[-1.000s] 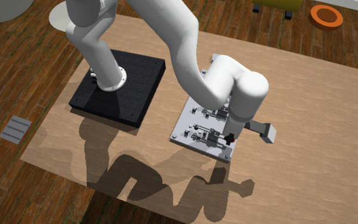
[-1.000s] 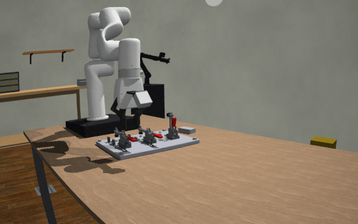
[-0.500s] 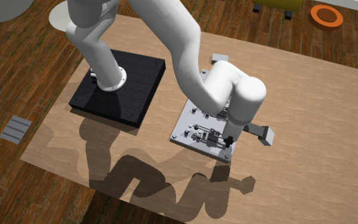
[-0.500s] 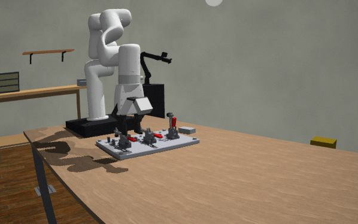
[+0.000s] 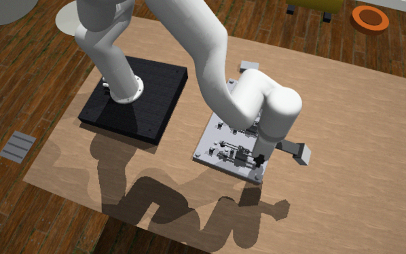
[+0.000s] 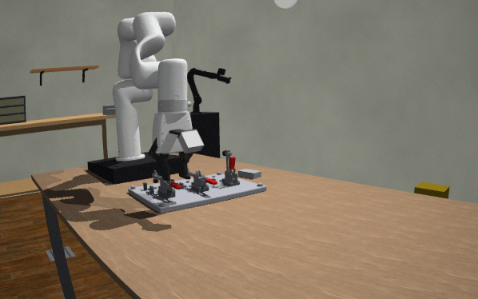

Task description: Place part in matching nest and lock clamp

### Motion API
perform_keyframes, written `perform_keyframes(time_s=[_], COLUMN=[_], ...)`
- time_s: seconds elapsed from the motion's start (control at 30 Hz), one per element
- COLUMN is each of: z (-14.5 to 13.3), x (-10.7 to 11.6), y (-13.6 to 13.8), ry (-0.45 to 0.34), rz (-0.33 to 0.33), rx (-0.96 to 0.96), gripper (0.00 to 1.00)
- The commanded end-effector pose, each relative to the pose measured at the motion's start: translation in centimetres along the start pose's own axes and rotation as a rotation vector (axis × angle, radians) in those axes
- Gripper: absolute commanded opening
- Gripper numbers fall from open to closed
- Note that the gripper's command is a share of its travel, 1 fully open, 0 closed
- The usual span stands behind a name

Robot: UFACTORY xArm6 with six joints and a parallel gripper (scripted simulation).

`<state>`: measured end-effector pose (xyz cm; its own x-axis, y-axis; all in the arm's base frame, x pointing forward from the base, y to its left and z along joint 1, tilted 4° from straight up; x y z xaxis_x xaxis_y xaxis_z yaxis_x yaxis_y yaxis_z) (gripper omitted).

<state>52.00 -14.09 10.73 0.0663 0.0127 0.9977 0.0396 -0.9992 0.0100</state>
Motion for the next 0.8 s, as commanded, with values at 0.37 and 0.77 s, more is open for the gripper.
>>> perform_keyframes(time_s=[0.37,0.77], z=[0.2,0.3], x=[-2.1,-3.2], y=[0.1,0.1], ry=[0.005,0.005], rz=[-0.001,-0.001], rx=[0.0,0.0], gripper=[0.47,0.47])
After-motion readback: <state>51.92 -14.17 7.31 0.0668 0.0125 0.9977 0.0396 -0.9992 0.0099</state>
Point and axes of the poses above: the point where the finger pads meet when closed, its own x axis back along the fingers, its own y axis across the jaws, z = x × y, the point moved 9 cm from there along x, back along the fingers, and after that the axes turned 10 degrees about x, right-handed, at the moved point
